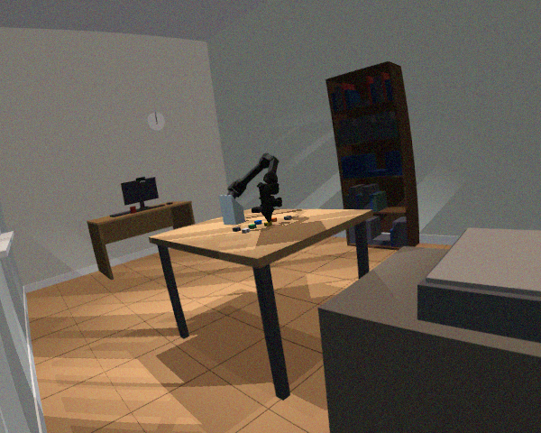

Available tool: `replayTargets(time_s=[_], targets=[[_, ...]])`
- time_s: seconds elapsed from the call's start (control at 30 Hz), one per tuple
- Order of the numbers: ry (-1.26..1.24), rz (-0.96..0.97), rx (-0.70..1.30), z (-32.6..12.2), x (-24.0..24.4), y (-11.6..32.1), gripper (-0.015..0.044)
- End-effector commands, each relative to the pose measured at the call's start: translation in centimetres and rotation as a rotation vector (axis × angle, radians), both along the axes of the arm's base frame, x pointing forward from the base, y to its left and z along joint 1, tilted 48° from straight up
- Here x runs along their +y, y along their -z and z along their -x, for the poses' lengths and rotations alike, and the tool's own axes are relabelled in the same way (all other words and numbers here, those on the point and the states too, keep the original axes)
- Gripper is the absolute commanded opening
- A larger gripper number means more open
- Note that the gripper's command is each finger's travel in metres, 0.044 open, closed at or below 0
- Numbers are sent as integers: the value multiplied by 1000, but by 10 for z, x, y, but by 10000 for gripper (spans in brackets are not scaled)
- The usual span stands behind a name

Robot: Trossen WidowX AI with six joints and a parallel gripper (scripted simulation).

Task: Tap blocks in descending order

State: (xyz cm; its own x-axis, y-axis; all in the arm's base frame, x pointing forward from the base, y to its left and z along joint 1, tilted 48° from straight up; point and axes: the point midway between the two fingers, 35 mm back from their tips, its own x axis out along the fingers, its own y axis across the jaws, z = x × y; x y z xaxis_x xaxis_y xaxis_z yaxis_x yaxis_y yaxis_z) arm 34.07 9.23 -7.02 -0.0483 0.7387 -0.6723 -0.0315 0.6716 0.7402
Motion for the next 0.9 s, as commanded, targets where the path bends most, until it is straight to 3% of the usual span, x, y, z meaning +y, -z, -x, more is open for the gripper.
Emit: replayTargets(time_s=[0.0,0.2,0.4,0.63,0.87], targets=[[-1,1,4,0,-13,-12,20],[-1,1,7,0,-22,-20,20],[-1,4,7,-4,-80,-72,20],[-1,4,7,0,-75,-78,20],[-1,2,10,54,-31,-131,20]])
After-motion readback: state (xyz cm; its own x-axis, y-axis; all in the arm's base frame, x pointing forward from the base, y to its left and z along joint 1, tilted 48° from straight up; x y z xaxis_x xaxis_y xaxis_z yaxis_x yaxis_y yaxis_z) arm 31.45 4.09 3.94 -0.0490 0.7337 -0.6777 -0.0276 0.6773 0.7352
